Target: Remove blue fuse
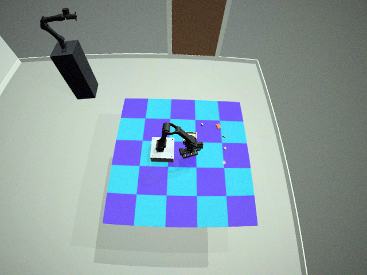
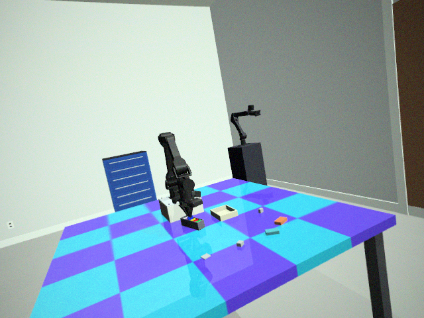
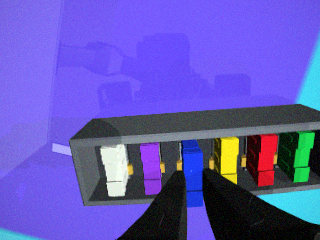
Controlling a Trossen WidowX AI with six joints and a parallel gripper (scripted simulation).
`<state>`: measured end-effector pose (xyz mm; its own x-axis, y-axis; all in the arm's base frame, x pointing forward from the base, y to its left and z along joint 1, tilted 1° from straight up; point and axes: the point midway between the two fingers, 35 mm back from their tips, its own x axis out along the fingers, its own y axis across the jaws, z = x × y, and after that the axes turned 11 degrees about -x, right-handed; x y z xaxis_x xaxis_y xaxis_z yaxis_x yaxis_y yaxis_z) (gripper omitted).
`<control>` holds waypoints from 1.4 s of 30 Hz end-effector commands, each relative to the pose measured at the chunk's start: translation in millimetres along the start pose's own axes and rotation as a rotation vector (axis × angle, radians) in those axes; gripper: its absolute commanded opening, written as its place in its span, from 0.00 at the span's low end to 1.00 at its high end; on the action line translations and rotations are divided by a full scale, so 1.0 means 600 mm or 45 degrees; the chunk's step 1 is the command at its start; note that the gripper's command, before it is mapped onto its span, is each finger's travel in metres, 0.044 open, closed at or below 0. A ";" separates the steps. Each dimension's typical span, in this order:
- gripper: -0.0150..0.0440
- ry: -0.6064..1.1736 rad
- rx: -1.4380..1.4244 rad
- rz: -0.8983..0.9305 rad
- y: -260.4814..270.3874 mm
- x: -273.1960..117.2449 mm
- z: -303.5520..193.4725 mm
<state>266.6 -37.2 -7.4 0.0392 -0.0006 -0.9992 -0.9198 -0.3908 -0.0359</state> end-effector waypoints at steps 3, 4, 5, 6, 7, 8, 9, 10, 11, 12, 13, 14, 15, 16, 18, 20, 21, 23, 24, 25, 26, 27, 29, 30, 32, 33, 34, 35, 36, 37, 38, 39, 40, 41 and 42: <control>0.25 -0.001 -0.003 -0.002 -0.001 -0.006 0.000; 0.25 -0.001 -0.003 -0.002 -0.001 -0.006 0.000; 0.25 -0.001 -0.003 -0.002 -0.001 -0.007 0.000; 0.25 -0.001 -0.003 -0.002 -0.001 -0.008 0.000; 0.25 -0.001 -0.003 -0.002 -0.001 -0.009 0.000; 0.25 -0.001 -0.003 -0.002 -0.001 -0.010 0.000; 0.25 -0.001 -0.003 -0.002 -0.001 -0.010 0.000; 0.25 -0.001 -0.003 -0.002 -0.001 -0.011 0.000; 0.25 -0.001 -0.003 -0.002 -0.001 -0.012 0.000; 0.25 -0.001 -0.003 -0.002 -0.001 -0.013 0.000; 0.25 -0.001 -0.003 -0.002 -0.001 -0.014 0.000; 0.25 -0.001 -0.003 -0.002 -0.001 -0.014 0.000; 0.25 -0.001 -0.003 -0.002 -0.001 -0.015 0.000; 0.25 -0.001 -0.004 -0.002 -0.001 -0.016 0.000; 0.25 -0.001 -0.004 -0.002 -0.001 -0.018 0.000; 0.25 -0.001 -0.004 -0.003 -0.001 -0.019 0.000; 0.25 -0.001 -0.004 -0.003 -0.001 -0.020 0.000; 0.25 -0.002 -0.004 -0.003 -0.001 -0.022 0.000; 0.25 -0.002 -0.004 -0.003 -0.001 -0.023 0.000; 0.25 -0.002 -0.004 -0.003 -0.001 -0.023 0.000; 0.25 -0.002 -0.004 -0.003 -0.001 -0.024 0.000; 0.25 -0.002 -0.004 -0.003 -0.001 -0.025 0.000; 0.25 -0.002 -0.005 -0.003 -0.001 -0.027 0.000; 0.25 -0.002 -0.005 -0.003 -0.001 -0.028 0.000; 0.25 -0.002 -0.005 -0.003 -0.001 -0.029 0.000; 0.25 -0.002 -0.005 -0.003 0.000 -0.030 0.000; 0.25 -0.002 -0.005 -0.003 0.000 -0.031 0.000; 0.25 -0.002 -0.005 -0.003 0.000 -0.032 0.000; 0.25 -0.002 -0.005 -0.003 0.000 -0.033 0.000; 0.25 -0.002 -0.005 -0.003 0.000 -0.033 0.000; 0.25 -0.002 -0.005 -0.003 0.000 -0.034 0.000; 0.25 -0.002 -0.005 -0.003 0.000 -0.035 0.000; 0.25 -0.002 -0.005 -0.003 0.000 -0.036 0.000; 0.25 -0.002 -0.005 -0.003 0.000 -0.037 0.000; 0.25 -0.002 -0.006 -0.003 0.000 -0.037 0.001</control>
<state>265.7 -37.2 13.3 0.0404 -0.0008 -0.9992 -0.9199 -0.3905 -0.0369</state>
